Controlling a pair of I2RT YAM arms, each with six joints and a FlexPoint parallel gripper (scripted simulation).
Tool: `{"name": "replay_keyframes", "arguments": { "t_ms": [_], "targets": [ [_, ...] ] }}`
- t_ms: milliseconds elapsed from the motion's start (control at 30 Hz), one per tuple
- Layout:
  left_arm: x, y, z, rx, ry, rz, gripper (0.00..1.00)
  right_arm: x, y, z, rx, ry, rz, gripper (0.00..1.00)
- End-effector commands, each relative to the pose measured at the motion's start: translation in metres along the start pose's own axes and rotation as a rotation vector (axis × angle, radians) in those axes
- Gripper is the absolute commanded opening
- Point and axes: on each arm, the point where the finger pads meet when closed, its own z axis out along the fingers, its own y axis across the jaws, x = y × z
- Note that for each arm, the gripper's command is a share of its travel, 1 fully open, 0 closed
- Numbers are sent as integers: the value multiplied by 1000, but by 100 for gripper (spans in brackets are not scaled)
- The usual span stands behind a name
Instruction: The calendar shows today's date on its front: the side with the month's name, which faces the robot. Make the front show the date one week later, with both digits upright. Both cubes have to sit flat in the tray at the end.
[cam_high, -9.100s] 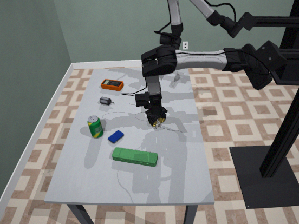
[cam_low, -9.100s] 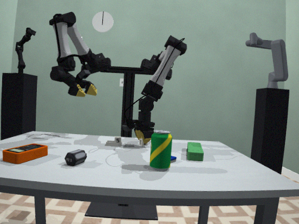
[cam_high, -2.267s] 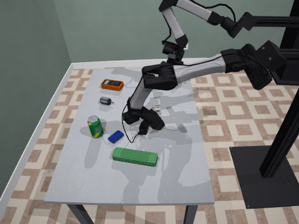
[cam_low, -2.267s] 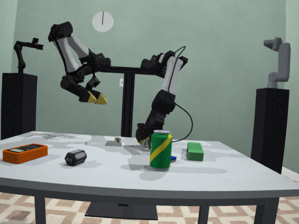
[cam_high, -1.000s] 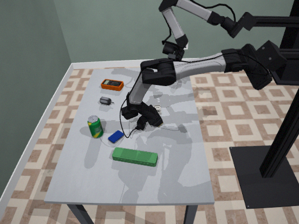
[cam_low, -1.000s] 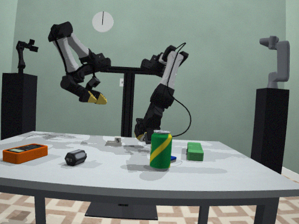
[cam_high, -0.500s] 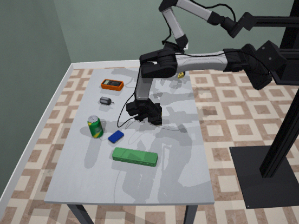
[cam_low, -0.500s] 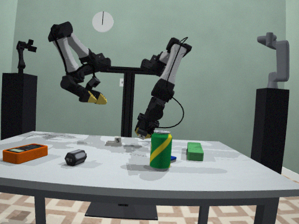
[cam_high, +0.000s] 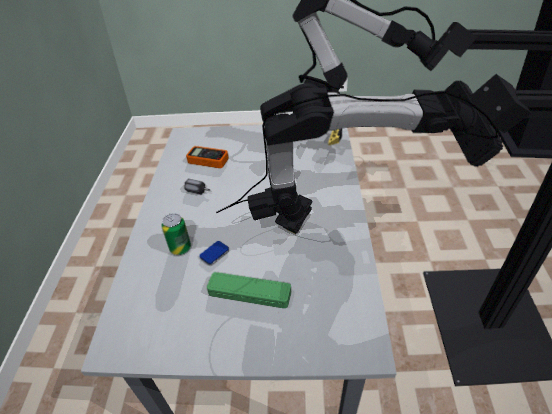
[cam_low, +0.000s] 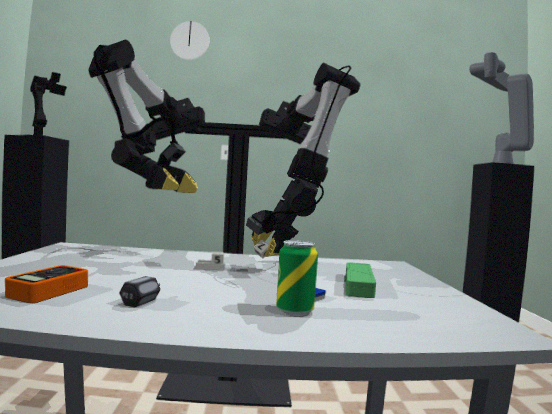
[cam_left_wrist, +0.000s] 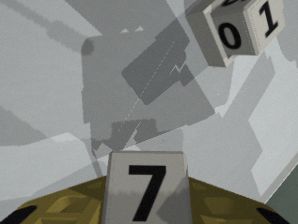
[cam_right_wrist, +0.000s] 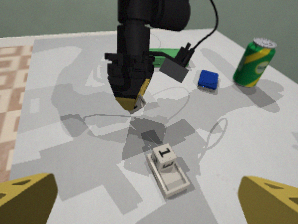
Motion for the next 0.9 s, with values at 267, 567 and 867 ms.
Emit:
{"name": "replay_keyframes", "arguments": {
  "t_ms": [267, 567, 867],
  "targets": [
    [-16, 2, -5, 58, -281, 496, 20, -1, -1, 0, 4, -1, -5, 100],
    [-7, -4, -3, 120, -395, 784, 20, -1, -1, 0, 4, -1, -5, 100],
    [-3, 0, -3, 144, -491, 1009, 20, -1, -1, 0, 4, -1, -5, 100]
  ]
}}
